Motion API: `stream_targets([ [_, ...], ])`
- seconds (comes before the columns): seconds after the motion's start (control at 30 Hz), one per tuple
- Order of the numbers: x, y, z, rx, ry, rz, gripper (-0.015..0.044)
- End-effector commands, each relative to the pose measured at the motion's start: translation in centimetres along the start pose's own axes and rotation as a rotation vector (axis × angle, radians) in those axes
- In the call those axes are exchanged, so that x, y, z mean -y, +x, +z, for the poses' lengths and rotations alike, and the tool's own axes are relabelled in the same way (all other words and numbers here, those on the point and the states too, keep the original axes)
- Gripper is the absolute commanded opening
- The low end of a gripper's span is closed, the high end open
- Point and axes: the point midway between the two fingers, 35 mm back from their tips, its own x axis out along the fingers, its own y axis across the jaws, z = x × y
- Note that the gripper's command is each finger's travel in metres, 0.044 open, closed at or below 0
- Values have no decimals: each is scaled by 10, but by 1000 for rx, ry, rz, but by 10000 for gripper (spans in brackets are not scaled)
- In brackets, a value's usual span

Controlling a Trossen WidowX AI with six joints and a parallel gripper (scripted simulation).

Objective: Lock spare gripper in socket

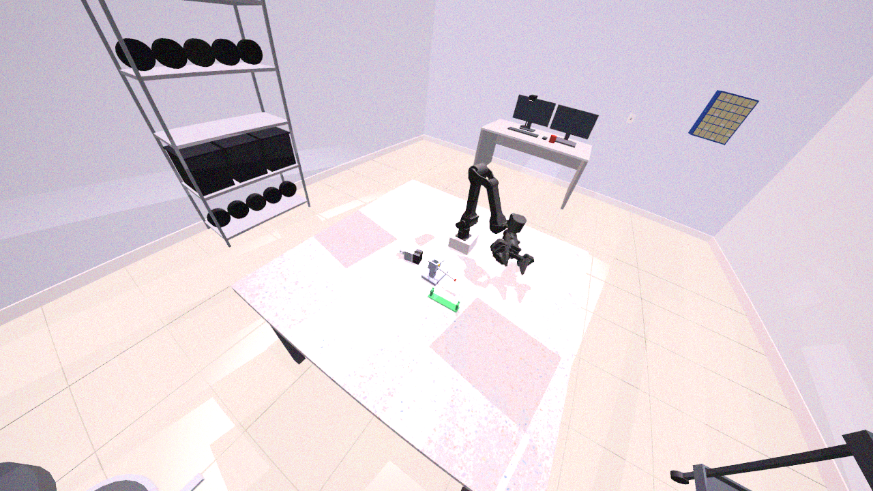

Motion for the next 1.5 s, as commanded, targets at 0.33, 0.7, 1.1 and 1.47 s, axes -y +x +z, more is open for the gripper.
stream_targets([
  [0.33, -25, 54, 34, 233, -1089, -203, 300],
  [0.7, -73, 74, 76, 284, -1944, -697, 300],
  [1.1, -112, 64, 100, 64, -2400, -1169, 300],
  [1.47, -148, 39, 115, -399, -2648, -1588, 300],
])
